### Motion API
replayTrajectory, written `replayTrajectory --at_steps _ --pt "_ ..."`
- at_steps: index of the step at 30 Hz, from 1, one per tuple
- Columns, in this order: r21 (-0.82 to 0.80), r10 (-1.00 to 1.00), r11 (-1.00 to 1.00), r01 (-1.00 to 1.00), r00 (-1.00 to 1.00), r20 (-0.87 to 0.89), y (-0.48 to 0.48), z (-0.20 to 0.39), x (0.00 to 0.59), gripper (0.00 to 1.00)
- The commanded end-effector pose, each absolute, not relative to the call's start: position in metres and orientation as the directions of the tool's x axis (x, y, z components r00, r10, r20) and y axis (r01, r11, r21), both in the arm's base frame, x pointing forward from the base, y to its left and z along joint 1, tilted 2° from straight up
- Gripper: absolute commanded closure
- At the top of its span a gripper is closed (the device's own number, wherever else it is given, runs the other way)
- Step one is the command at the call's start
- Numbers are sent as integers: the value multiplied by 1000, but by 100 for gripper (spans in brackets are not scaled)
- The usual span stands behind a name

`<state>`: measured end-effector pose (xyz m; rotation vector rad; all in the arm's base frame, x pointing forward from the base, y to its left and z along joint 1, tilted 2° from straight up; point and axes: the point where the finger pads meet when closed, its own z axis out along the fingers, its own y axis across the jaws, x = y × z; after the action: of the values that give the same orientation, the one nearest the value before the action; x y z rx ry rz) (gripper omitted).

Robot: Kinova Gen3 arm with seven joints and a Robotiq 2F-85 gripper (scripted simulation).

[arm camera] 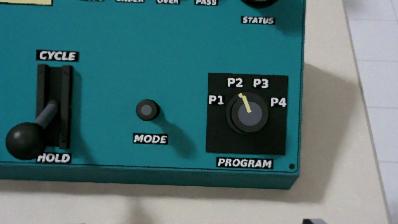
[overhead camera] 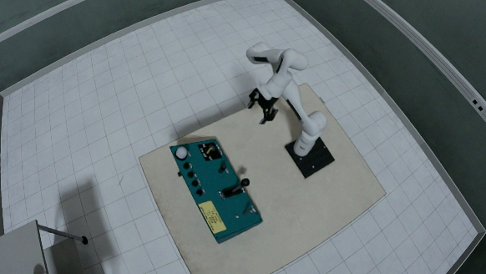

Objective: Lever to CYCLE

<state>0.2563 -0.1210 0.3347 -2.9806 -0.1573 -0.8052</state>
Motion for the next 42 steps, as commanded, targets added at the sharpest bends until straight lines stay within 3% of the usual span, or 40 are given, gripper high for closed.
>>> replayTrajectory --at_steps 1,28,42 --pt "-23 82 -994 108 859 506 -121 336 256 0" --pt "-141 -156 -985 -96 839 521 -95 355 240 0" --pt "-314 -489 -870 -379 737 467 -52 370 225 0"
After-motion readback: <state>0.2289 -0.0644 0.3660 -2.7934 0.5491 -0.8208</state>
